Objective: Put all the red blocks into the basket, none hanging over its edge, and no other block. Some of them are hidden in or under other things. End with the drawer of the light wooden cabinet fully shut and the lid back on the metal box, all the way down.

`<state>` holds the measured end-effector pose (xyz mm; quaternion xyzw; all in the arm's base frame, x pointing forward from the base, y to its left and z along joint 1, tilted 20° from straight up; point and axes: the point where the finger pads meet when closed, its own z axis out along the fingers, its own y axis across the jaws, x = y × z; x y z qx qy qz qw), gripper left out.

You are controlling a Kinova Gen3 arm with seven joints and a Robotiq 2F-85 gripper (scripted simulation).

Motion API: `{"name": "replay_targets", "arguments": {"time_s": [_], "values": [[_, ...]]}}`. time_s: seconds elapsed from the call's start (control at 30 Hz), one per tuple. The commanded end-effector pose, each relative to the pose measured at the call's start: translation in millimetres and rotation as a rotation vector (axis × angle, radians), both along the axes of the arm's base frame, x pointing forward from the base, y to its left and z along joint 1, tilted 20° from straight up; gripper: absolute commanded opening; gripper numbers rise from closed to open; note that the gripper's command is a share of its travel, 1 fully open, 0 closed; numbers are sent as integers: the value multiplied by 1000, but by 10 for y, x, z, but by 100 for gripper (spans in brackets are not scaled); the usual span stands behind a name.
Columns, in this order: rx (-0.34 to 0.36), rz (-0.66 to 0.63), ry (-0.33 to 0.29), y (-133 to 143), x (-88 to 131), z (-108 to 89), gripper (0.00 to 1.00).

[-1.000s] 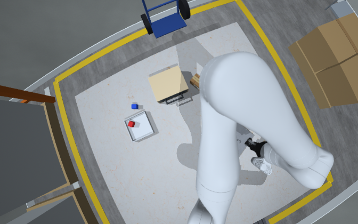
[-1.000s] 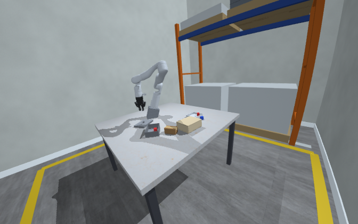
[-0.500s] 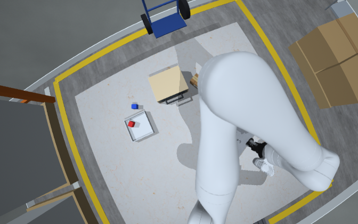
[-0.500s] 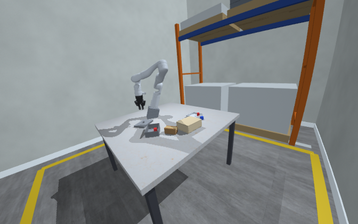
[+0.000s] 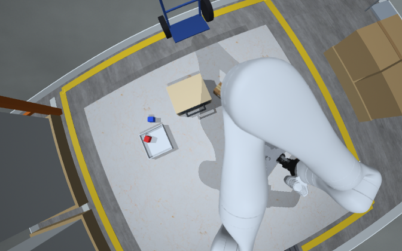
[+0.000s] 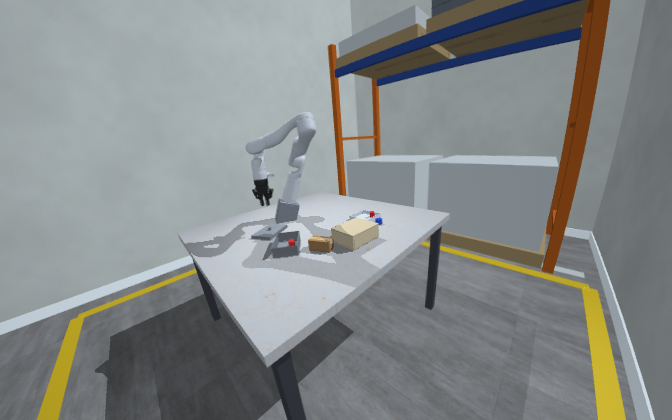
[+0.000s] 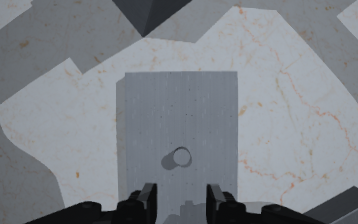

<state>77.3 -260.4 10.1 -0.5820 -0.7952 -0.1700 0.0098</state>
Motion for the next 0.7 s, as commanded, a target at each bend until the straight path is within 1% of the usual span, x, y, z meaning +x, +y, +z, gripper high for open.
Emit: {"name": "replay_targets", "arguments": {"time_s": [0.0, 0.33, 0.67], "values": [[0, -10, 3, -21, 15, 3, 40], [4, -70, 21, -121, 109, 6, 40], [16, -201, 58, -322, 342, 19, 40]]}}
